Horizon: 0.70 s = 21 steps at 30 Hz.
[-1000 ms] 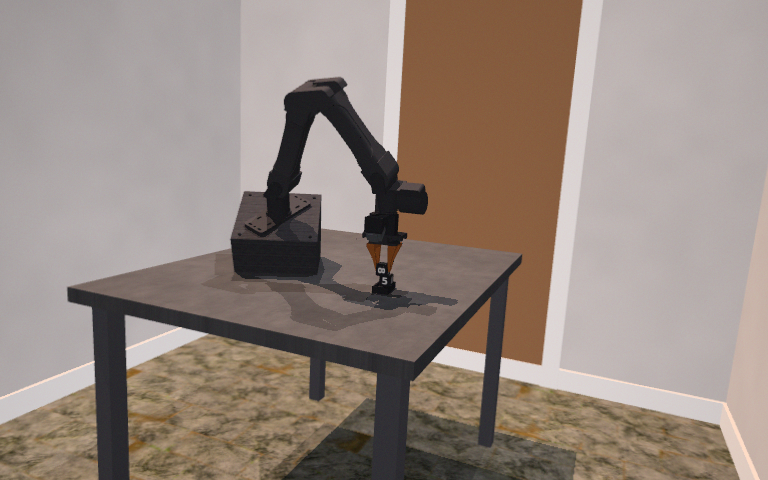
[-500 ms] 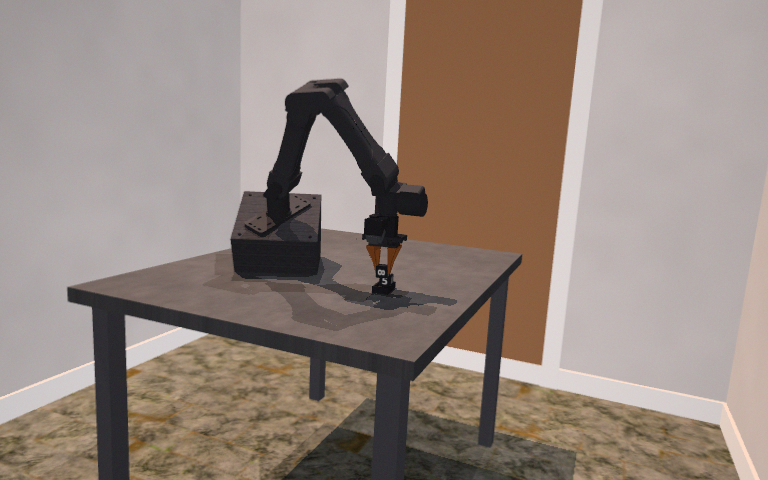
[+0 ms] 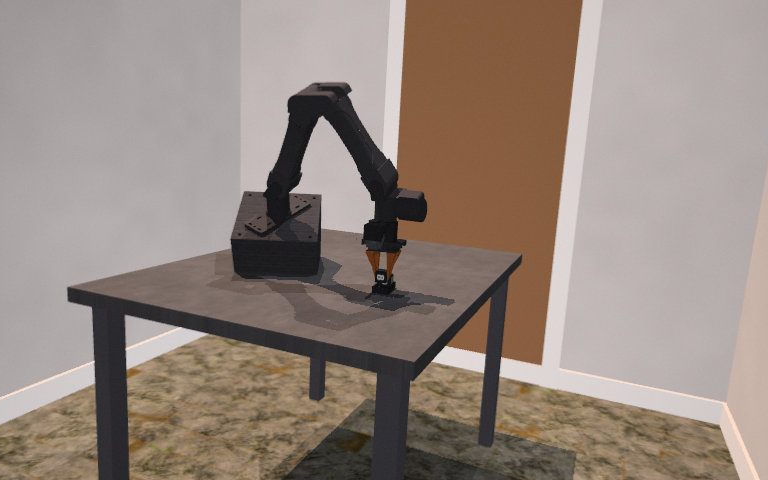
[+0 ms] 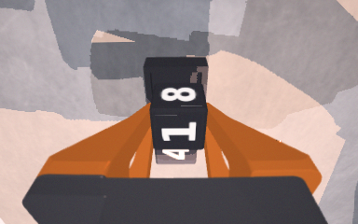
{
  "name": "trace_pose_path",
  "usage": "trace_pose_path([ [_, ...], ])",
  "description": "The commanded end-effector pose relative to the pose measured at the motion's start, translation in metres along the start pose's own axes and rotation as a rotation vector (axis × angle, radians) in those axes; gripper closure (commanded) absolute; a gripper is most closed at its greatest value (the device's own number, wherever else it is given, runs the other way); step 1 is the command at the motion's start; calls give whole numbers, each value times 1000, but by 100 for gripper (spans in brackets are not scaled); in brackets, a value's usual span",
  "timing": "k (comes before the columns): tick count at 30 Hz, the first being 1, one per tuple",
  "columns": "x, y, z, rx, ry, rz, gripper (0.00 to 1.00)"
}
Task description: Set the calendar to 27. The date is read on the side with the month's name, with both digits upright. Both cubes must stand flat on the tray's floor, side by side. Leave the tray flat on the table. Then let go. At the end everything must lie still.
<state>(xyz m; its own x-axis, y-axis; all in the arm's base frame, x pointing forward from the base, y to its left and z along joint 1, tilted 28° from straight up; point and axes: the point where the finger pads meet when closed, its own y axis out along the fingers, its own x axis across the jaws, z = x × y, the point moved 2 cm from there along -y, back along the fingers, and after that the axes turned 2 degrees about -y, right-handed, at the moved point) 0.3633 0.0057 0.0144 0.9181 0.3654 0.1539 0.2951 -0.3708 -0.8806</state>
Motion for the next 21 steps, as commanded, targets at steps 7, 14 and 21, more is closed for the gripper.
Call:
trace_pose_path([
  [7, 3, 2, 0, -2, -4, -13, 74],
  [14, 3, 4, 0, -2, -4, -13, 74],
  [21, 3, 4, 0, -2, -4, -13, 74],
])
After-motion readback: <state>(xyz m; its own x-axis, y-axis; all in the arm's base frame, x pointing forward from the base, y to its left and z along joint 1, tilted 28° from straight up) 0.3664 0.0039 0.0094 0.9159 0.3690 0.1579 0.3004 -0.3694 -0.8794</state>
